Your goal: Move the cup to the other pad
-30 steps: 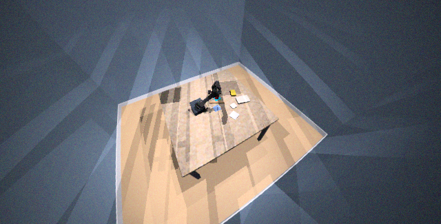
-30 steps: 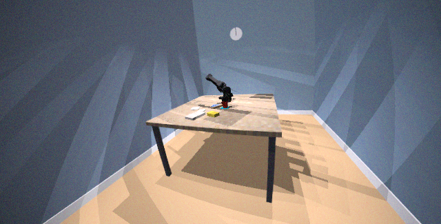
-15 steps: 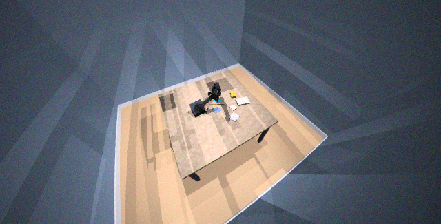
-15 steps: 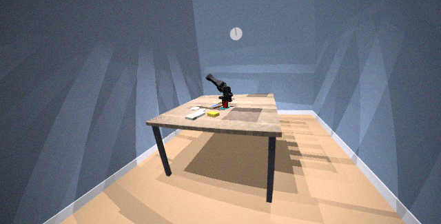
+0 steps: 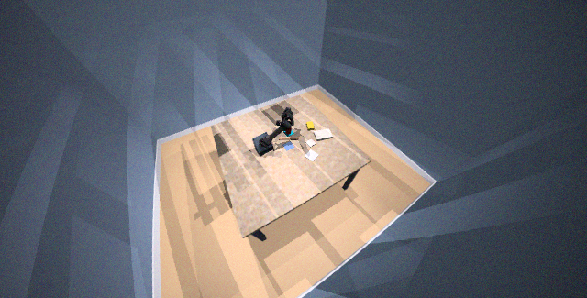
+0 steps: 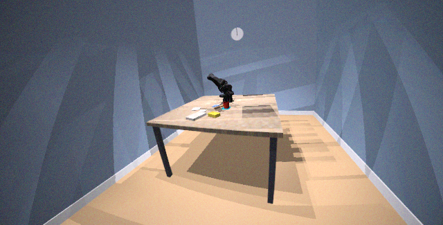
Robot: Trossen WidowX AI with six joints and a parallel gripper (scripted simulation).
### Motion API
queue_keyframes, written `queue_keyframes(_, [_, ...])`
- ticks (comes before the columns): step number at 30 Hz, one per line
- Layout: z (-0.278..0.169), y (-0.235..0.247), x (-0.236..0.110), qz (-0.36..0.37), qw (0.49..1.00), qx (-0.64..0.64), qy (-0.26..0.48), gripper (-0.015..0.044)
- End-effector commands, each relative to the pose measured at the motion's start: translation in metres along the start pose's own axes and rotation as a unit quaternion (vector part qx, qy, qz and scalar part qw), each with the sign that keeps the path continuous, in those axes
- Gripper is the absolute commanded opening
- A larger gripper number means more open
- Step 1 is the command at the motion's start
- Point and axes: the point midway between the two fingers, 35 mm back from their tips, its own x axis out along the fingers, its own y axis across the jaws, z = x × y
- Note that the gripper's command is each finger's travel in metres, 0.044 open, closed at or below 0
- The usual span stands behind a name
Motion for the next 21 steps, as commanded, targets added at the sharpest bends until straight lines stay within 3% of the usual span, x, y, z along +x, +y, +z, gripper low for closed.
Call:
queue_keyframes(1, [0.002,-0.001,-0.011,-0.001,1.000,0.004,-0.005,0.0128])
queue_keyframes(13, [-0.003,0.003,-0.024,-0.002,1.000,0.003,-0.004,0.0128])
queue_keyframes(21, [-0.003,0.003,-0.019,-0.001,1.000,-0.001,0.000,0.0338])
